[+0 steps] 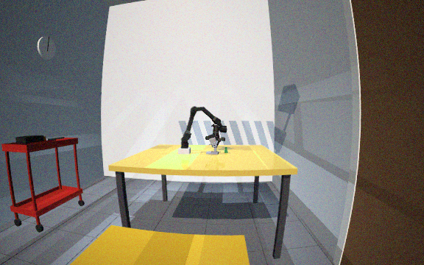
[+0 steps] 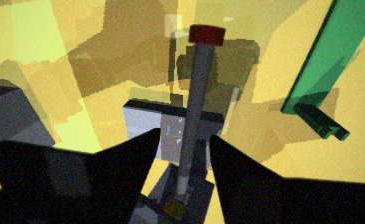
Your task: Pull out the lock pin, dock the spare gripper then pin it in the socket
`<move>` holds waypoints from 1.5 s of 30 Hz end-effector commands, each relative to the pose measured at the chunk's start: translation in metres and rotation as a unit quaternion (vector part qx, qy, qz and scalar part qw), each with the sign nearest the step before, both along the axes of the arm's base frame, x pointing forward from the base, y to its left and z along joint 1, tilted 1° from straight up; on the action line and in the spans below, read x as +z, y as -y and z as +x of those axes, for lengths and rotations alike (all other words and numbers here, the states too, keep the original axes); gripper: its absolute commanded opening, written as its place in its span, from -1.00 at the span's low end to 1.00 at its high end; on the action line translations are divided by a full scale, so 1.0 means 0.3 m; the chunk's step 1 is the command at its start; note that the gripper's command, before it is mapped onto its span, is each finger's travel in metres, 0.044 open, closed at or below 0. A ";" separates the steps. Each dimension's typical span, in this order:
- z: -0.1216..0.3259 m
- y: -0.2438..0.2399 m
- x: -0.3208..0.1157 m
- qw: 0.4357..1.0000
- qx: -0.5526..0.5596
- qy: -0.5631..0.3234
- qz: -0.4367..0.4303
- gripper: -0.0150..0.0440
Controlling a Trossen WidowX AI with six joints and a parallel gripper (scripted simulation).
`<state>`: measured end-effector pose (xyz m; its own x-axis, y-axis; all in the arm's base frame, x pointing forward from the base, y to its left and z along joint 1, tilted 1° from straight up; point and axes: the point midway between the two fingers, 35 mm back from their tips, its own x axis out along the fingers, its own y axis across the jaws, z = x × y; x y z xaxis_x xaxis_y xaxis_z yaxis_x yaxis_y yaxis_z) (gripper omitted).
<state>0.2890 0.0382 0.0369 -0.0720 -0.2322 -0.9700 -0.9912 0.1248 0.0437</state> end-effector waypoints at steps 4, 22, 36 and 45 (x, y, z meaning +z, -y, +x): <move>0.003 -0.034 0.044 1.000 0.001 -0.001 0.000 0.19; 0.006 -0.111 0.152 1.000 0.009 -0.007 -0.006 0.19; 0.012 -0.170 0.243 1.000 0.016 -0.008 -0.010 0.19; 0.012 -0.169 0.249 1.000 0.018 -0.008 -0.013 0.63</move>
<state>0.2928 0.0894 0.1119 -0.0786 -0.2597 -0.9625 -0.9943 0.0905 0.0568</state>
